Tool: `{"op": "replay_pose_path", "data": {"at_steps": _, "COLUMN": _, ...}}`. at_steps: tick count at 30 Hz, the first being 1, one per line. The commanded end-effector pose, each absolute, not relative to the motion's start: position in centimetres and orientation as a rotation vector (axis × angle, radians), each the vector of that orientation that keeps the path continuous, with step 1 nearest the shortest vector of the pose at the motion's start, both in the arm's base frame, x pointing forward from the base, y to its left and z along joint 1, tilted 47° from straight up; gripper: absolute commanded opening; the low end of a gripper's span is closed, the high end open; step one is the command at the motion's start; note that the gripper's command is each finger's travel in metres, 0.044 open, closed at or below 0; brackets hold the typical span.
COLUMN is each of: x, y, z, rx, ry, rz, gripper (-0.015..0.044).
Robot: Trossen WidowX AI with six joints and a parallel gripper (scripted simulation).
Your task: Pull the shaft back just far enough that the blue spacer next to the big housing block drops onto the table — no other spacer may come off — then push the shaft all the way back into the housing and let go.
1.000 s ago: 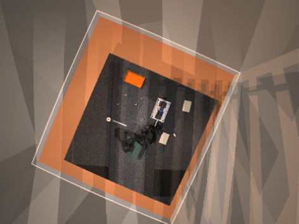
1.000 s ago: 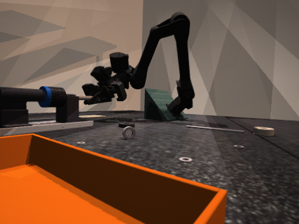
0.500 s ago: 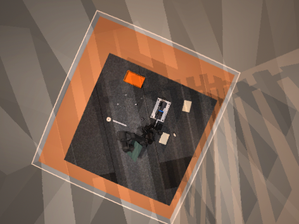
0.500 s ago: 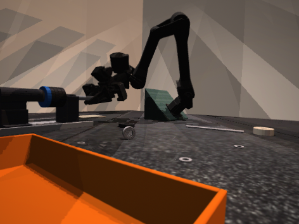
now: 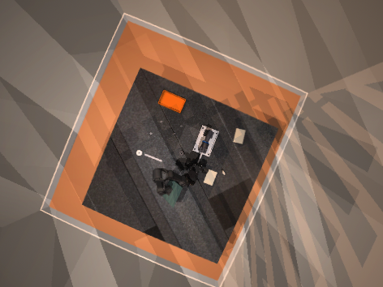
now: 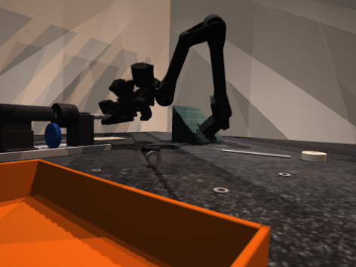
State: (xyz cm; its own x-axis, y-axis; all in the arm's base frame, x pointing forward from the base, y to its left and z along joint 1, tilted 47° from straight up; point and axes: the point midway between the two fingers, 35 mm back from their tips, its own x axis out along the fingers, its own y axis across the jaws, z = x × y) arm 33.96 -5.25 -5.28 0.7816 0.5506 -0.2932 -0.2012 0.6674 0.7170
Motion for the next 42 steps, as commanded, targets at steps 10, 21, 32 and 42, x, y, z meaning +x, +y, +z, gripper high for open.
{"op": "replay_pose_path", "data": {"at_steps": 10, "x": 33.84, "y": -5.28, "z": -5.29, "rx": 0.724, "ry": 0.525, "rz": 0.447, "gripper": 0.0000}}
{"op": "replay_pose_path", "data": {"at_steps": 21, "x": 33.84, "y": -5.28, "z": -5.29, "rx": 0.724, "ry": 0.525, "rz": 0.447, "gripper": 0.0000}}
{"op": "replay_pose_path", "data": {"at_steps": 32, "x": 34.01, "y": -5.23, "z": -5.28, "rx": 0.721, "ry": 0.523, "rz": 0.448, "gripper": 0.0000}}
{"op": "replay_pose_path", "data": {"at_steps": 42, "x": 34.39, "y": -5.15, "z": -5.23, "rx": 0.721, "ry": 0.523, "rz": 0.448, "gripper": 0.0000}}
